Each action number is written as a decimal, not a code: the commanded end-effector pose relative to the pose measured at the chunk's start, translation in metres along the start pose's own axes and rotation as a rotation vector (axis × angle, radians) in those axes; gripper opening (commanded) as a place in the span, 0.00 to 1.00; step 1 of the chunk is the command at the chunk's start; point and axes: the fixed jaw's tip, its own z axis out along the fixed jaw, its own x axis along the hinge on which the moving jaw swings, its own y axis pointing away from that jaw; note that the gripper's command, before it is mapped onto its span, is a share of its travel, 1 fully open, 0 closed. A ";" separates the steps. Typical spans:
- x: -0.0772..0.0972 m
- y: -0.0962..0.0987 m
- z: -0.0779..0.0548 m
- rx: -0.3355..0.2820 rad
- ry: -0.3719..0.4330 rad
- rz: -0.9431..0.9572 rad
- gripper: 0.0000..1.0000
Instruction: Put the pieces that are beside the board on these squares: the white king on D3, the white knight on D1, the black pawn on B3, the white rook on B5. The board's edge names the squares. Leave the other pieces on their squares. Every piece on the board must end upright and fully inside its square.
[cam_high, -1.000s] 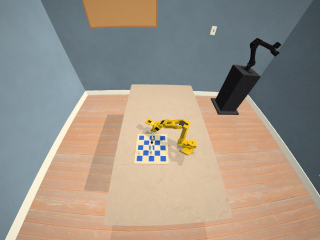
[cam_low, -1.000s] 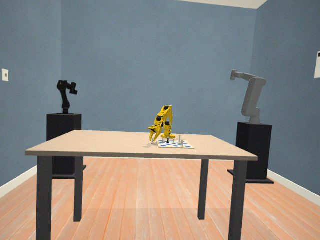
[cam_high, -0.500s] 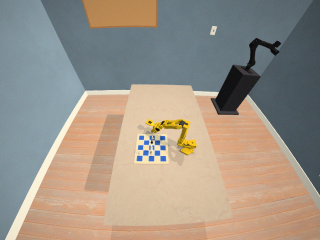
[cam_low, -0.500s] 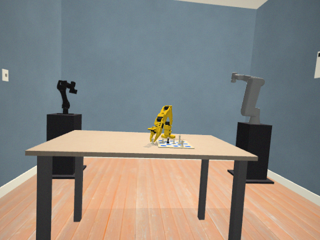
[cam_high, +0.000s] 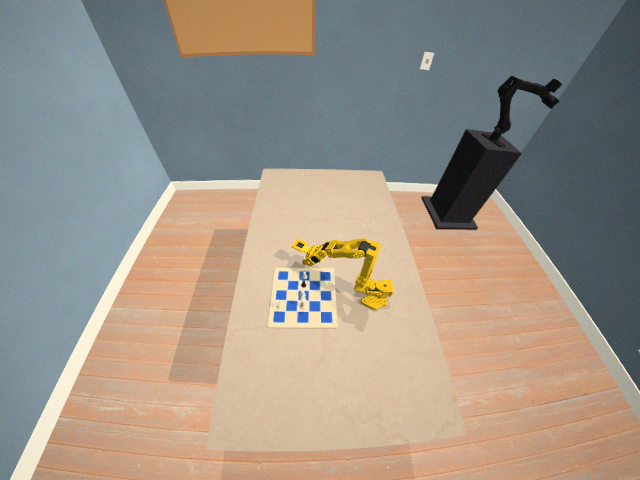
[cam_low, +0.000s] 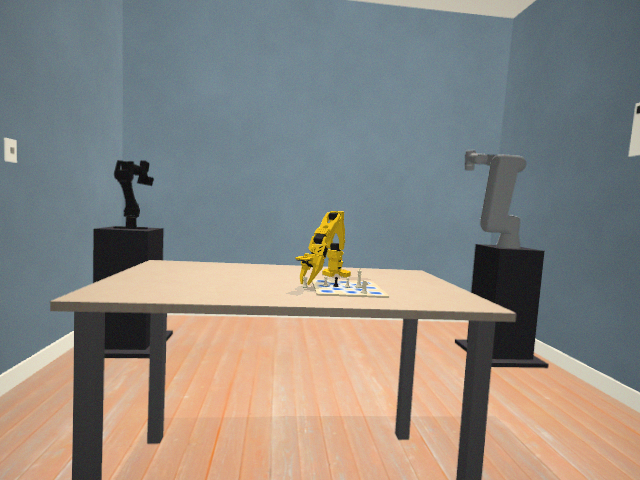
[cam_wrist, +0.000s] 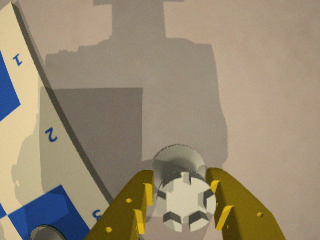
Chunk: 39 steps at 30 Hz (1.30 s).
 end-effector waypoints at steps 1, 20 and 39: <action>0.001 -0.002 -0.001 0.003 0.008 0.009 0.12; -0.003 -0.002 -0.004 0.003 0.007 0.008 0.12; -0.003 -0.003 -0.004 0.006 0.007 0.008 0.12</action>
